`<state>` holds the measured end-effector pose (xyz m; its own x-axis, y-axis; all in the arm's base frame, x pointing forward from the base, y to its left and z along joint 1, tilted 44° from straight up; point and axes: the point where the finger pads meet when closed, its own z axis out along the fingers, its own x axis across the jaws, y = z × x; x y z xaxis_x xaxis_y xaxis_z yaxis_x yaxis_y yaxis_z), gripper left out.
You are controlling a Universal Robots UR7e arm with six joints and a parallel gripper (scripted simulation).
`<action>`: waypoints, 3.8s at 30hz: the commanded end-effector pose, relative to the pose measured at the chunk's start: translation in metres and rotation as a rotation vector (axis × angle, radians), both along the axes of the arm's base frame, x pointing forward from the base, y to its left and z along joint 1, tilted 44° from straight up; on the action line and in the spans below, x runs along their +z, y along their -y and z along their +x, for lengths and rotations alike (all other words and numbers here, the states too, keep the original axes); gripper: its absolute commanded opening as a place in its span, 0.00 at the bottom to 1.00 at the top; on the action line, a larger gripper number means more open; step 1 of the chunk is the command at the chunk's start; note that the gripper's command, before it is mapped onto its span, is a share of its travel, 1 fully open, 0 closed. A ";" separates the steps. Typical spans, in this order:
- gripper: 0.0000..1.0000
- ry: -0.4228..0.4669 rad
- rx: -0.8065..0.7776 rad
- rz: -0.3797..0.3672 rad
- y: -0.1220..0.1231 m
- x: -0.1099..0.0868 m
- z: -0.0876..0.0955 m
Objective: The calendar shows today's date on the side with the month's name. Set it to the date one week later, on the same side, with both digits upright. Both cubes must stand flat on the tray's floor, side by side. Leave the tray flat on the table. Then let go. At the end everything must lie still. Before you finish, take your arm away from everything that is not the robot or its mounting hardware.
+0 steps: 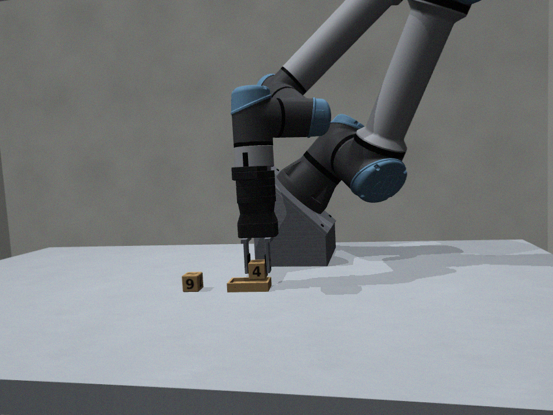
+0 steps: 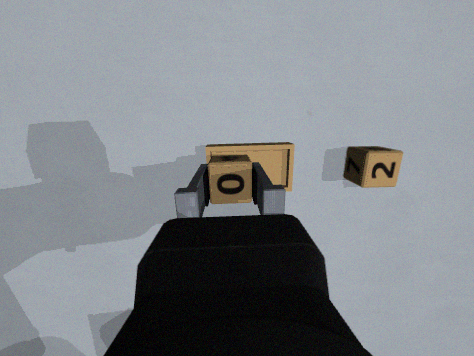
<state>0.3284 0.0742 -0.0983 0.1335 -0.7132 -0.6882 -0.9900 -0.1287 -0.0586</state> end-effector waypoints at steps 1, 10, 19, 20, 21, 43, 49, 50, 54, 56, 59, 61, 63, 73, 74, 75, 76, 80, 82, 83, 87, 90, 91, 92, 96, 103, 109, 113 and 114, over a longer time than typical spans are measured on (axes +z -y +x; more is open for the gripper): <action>0.60 0.000 0.000 0.001 -0.002 -0.001 0.000; 0.60 0.001 0.000 0.000 -0.001 -0.001 0.000; 0.60 0.001 0.000 0.000 -0.001 -0.001 0.000; 0.60 0.001 0.000 0.000 -0.001 -0.001 0.000; 0.60 0.001 0.000 0.000 -0.001 -0.001 0.000; 0.60 -0.001 0.000 0.002 -0.006 -0.005 -0.001; 0.60 -0.001 0.000 0.002 -0.008 -0.007 -0.001; 0.60 -0.001 0.000 0.001 -0.008 -0.007 -0.001; 0.60 0.000 0.000 0.001 -0.008 -0.008 -0.001; 0.60 -0.001 0.001 0.001 -0.009 -0.008 -0.001; 0.60 -0.001 0.001 0.001 -0.009 -0.008 -0.001; 0.60 -0.001 0.000 0.001 -0.009 -0.008 -0.001; 0.60 0.000 0.000 0.001 -0.009 -0.009 -0.001; 0.60 0.001 0.000 0.000 -0.008 -0.008 -0.001; 0.60 0.001 0.000 0.000 -0.008 -0.008 -0.001; 0.60 0.001 0.000 0.000 -0.008 -0.008 -0.001; 0.60 0.001 0.000 0.000 -0.008 -0.008 -0.001; 0.60 0.001 0.000 0.000 -0.008 -0.008 -0.001; 0.60 0.001 0.000 0.000 -0.008 -0.008 -0.001; 0.60 0.001 0.000 0.000 -0.008 -0.008 -0.001; 0.60 0.001 0.000 0.000 -0.008 -0.008 -0.001; 0.60 0.001 0.000 0.000 -0.008 -0.008 -0.001; 0.60 0.001 0.000 0.000 -0.008 -0.008 -0.001; 0.60 0.001 0.000 0.000 -0.008 -0.008 -0.001; 0.60 0.001 0.000 0.000 -0.008 -0.008 -0.001; 0.60 0.001 0.000 0.000 -0.008 -0.008 -0.001; 0.60 0.001 0.000 0.000 -0.008 -0.008 -0.001; 0.60 0.001 0.000 0.000 -0.008 -0.008 -0.001; 0.60 0.001 0.000 0.000 -0.008 -0.008 -0.001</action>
<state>0.3286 0.0810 -0.1064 0.1343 -0.7147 -0.6864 -0.9899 -0.1281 -0.0604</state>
